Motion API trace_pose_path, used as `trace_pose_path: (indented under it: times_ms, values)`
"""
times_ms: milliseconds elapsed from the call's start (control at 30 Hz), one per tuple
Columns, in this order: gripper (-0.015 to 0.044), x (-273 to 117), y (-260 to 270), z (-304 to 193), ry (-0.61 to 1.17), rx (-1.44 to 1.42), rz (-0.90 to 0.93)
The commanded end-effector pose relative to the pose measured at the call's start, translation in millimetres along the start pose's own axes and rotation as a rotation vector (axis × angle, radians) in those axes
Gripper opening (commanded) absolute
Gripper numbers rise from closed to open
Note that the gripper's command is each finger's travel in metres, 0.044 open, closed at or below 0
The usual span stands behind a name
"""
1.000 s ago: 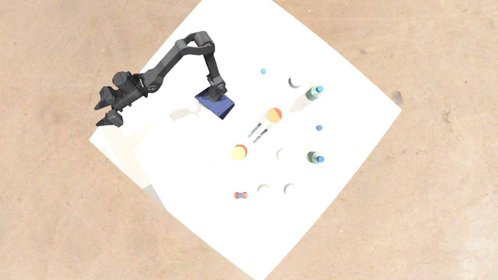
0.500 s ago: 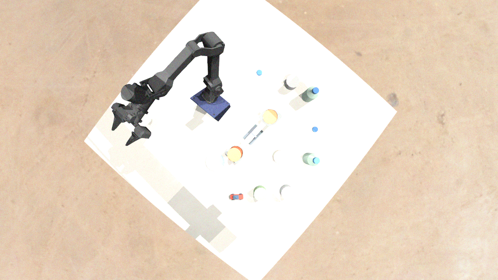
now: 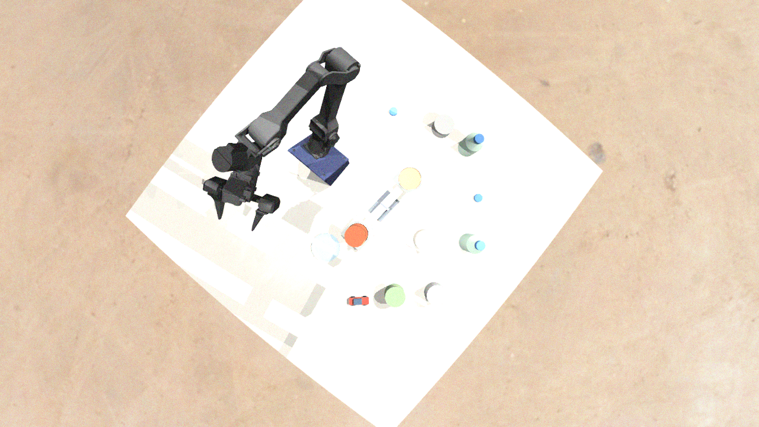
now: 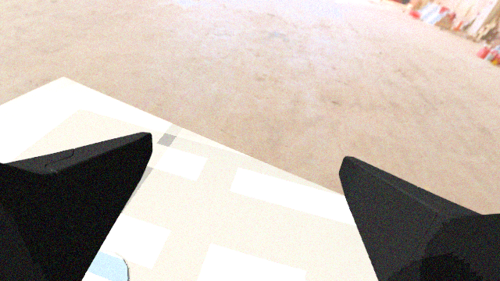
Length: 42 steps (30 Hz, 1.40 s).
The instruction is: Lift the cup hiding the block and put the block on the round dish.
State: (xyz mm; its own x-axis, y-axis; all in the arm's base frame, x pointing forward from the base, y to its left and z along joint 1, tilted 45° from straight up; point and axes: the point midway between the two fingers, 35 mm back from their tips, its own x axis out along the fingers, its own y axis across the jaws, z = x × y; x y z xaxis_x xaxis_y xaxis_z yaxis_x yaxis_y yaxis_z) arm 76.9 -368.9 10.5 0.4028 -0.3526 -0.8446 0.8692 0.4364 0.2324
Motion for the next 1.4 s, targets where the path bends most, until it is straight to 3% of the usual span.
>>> trace_pose_path:
  times_ms: [0,533,1100,1367]
  values:
    - [0.044,-4.8,34.3,-18.6,0.066,-0.079,0.1]
    - [0.044,-51.7,152.9,-90.4,0.26,-0.364,0.504]
    - [0.044,-143.6,243.8,-179.1,0.402,-0.569,0.973]
    - [0.044,-145.7,246.7,-181.6,0.408,-0.591,0.992]
